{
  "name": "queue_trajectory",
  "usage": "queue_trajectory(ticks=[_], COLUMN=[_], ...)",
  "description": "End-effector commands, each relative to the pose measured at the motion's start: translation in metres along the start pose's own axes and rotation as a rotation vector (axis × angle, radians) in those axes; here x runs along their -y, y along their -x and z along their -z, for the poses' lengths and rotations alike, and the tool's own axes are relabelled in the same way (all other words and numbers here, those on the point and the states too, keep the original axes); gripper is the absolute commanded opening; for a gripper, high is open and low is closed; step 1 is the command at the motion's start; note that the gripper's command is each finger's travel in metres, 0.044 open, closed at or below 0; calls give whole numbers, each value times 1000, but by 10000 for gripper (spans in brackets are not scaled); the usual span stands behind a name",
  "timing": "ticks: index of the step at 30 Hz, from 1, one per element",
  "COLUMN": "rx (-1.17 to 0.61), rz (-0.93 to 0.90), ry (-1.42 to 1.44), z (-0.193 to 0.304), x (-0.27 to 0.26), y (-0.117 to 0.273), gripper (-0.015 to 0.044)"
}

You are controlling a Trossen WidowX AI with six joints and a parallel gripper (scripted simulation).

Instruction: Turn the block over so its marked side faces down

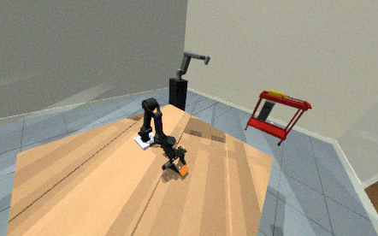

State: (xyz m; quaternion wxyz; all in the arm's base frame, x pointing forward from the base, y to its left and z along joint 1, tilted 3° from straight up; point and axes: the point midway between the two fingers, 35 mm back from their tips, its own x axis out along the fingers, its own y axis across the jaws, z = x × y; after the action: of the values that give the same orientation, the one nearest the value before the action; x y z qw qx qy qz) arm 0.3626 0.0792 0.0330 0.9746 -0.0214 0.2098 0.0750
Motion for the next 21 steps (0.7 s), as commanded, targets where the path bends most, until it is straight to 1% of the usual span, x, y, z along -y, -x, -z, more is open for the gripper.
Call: queue_trajectory(ticks=[1,8,21], rx=[34,75,75], rz=[7,7,7], ry=[5,5,5], z=[6,3,3], x=[2,2,2], y=[7,12,12], gripper=[0,0,0])
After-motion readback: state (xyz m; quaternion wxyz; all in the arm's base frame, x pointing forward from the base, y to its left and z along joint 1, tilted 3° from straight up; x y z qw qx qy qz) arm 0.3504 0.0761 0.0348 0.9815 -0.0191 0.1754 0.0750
